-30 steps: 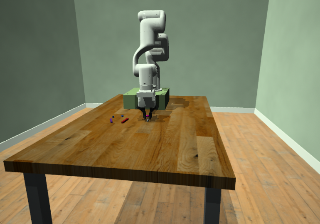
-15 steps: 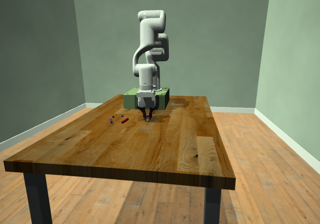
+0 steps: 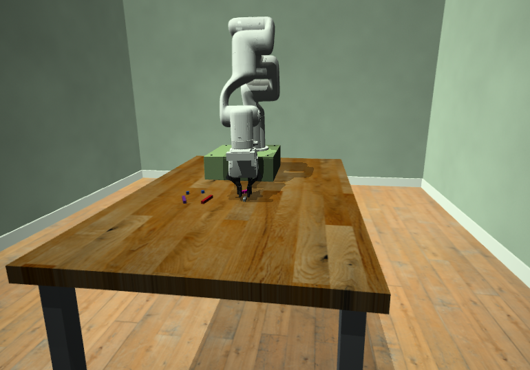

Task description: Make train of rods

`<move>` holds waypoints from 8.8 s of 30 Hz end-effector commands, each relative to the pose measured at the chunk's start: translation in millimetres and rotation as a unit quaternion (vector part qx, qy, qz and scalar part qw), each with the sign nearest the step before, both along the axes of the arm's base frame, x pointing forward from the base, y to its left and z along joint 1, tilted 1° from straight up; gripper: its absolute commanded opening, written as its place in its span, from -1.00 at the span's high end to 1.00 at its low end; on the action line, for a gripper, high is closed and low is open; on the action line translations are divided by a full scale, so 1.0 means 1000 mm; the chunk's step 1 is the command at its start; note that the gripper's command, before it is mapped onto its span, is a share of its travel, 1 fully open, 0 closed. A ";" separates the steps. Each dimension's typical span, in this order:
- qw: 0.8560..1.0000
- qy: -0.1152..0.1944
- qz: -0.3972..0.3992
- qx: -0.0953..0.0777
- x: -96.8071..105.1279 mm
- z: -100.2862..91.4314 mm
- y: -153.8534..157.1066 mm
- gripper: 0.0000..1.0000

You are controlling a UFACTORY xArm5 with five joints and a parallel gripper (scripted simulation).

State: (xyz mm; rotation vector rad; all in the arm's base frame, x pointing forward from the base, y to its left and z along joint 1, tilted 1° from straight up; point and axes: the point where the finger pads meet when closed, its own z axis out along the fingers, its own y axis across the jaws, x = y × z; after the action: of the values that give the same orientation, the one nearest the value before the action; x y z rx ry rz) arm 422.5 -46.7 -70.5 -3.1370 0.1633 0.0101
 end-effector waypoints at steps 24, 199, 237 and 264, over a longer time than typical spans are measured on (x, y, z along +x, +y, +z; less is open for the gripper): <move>1.000 -0.002 0.000 0.000 0.001 0.001 0.000 0.51; 1.000 -0.002 0.000 0.000 0.001 -0.013 0.000 0.51; 1.000 -0.002 0.000 0.000 0.001 -0.013 0.000 0.92; 1.000 -0.002 0.000 0.000 0.002 0.079 0.001 0.92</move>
State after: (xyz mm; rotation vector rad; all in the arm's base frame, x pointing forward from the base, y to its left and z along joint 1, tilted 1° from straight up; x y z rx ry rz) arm 424.2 -45.6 -0.4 -3.1372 0.1633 0.0049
